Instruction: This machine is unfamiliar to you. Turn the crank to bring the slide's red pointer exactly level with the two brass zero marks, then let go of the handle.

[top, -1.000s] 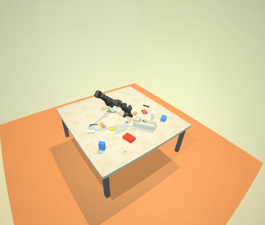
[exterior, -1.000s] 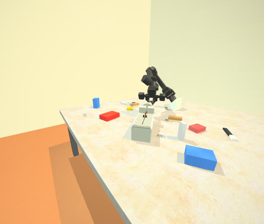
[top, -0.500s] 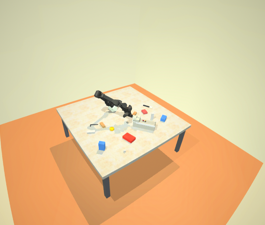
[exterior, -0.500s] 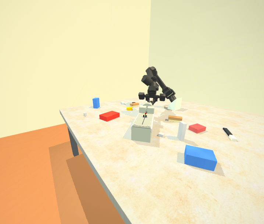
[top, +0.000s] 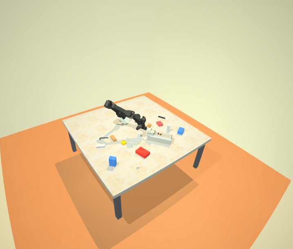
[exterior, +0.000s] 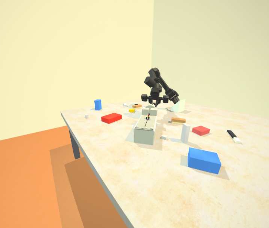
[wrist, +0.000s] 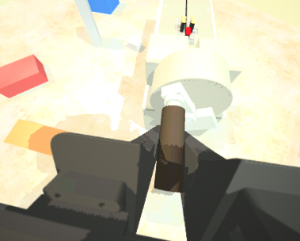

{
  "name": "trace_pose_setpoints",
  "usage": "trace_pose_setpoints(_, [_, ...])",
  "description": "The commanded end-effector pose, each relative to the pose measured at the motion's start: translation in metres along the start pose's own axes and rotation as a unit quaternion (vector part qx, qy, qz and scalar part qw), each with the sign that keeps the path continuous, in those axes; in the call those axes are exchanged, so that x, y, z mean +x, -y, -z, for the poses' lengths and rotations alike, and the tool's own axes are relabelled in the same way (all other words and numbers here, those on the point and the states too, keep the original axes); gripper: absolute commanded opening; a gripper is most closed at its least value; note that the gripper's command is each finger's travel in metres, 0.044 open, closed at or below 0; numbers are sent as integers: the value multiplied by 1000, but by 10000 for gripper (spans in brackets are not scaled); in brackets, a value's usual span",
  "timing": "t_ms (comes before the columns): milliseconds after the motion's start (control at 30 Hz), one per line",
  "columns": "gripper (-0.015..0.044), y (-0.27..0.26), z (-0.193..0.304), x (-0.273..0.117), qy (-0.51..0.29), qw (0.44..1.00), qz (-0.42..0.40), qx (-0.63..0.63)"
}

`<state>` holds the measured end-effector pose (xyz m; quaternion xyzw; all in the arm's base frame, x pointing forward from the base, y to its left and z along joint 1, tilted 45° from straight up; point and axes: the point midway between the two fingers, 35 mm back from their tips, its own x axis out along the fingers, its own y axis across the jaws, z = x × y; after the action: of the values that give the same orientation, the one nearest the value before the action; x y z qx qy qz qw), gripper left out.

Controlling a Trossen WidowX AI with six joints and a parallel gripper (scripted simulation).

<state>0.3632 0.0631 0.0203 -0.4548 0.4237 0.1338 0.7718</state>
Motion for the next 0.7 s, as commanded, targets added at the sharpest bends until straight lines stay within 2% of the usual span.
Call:
trace_pose_setpoints(0, [0,-8,4,4,-4,1000,-10,-4])
trace_pose_setpoints(667, [0,-9,5,5,-4,1000,-10,-4])
